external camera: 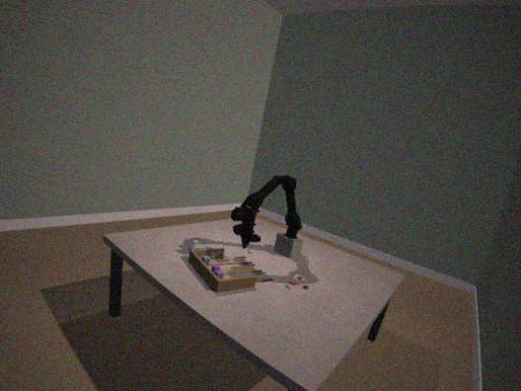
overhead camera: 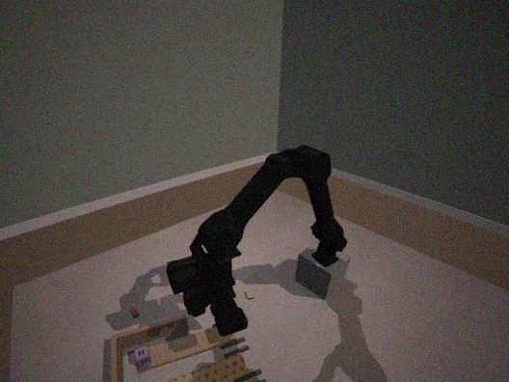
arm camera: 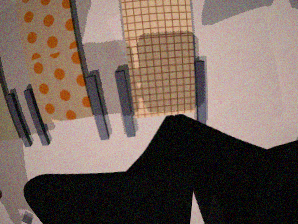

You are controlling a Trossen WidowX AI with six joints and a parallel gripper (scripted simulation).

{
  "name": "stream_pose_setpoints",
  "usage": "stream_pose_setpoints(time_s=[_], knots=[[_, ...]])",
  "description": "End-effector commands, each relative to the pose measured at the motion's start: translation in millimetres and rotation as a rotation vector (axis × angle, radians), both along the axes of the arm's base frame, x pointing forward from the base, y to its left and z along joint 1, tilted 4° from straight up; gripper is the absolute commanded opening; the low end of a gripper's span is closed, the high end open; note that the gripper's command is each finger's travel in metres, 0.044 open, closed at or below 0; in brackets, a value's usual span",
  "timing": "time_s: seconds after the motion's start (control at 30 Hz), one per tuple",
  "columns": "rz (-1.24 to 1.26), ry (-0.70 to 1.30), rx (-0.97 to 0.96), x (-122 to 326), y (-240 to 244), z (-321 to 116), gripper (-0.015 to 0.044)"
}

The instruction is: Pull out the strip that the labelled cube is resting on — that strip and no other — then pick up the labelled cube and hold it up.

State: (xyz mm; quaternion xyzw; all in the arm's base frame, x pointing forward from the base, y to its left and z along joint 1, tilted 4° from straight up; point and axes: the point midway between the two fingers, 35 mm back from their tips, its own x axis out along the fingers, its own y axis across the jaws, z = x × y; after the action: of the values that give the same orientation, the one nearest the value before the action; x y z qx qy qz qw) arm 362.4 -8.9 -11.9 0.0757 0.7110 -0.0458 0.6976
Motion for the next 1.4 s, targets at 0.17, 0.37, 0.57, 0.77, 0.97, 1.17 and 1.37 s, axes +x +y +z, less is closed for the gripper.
stream_pose_setpoints(time_s=[0.17,0.37,0.57,0.77,0.97,1.17,1.37], knots=[[-0.005,0.007,-0.005,2.0,-0.7,-14.6,0.0],[-0.005,0.007,-0.005,2.2,-0.3,-24.5,0.0],[-0.005,0.007,-0.005,2.0,0.0,-34.4,0.0],[-0.005,0.007,-0.005,1.1,0.0,-44.3,0.0],[-0.005,0.007,-0.005,0.0,0.1,-54.1,0.0],[-0.005,0.007,-0.005,-1.2,0.5,-63.8,0.0],[-0.005,0.007,-0.005,-2.0,0.8,-69.3,0.0]])
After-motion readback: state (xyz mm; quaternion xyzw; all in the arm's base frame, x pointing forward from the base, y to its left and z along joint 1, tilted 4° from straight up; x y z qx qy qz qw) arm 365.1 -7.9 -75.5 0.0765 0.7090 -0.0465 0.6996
